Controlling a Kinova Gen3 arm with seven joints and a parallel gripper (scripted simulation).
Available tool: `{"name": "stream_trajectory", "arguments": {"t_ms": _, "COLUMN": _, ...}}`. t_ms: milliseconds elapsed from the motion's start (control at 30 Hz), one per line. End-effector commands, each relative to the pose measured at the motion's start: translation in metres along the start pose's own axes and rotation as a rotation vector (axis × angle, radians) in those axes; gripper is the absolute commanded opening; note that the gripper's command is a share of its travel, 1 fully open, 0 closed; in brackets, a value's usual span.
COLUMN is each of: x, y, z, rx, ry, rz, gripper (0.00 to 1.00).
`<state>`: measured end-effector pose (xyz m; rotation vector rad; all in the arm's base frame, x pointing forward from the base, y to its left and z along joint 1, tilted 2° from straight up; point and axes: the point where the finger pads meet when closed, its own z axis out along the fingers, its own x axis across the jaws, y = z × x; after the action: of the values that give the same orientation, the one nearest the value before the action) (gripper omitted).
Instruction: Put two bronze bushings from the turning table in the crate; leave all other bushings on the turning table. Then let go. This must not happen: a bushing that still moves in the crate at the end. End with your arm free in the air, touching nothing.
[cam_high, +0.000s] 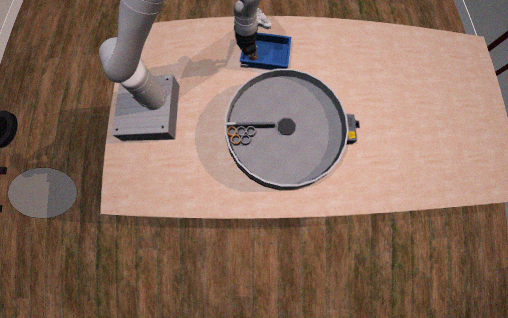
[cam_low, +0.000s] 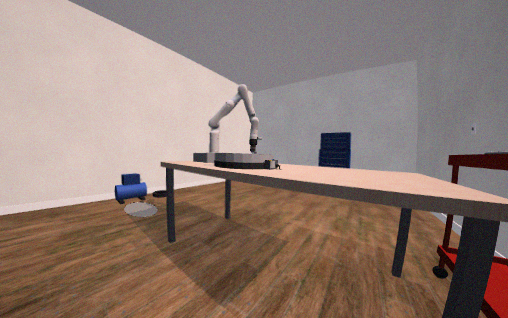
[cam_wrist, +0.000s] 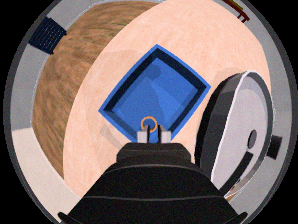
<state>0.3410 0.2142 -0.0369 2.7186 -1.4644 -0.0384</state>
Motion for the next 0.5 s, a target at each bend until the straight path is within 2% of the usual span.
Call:
{"name": "stream_trajectory", "arguments": {"t_ms": 0, "x": 0.001, "y": -0.008, "z": -0.036, "rx": 0.029, "ry": -0.001, "rz": 0.004, "gripper": 0.42}}
{"name": "stream_trajectory", "arguments": {"t_ms": 33, "x": 0.001, "y": -0.008, "z": -0.047, "rx": 0.029, "ry": -0.001, "rz": 0.004, "gripper": 0.42}}
{"name": "stream_trajectory", "arguments": {"t_ms": 433, "x": 0.001, "y": -0.008, "z": -0.047, "rx": 0.029, "ry": -0.001, "rz": 0.004, "gripper": 0.42}}
{"name": "stream_trajectory", "arguments": {"t_ms": 467, "x": 0.001, "y": -0.007, "z": -0.058, "rx": 0.027, "ry": -0.001, "rz": 0.003, "gripper": 0.42}}
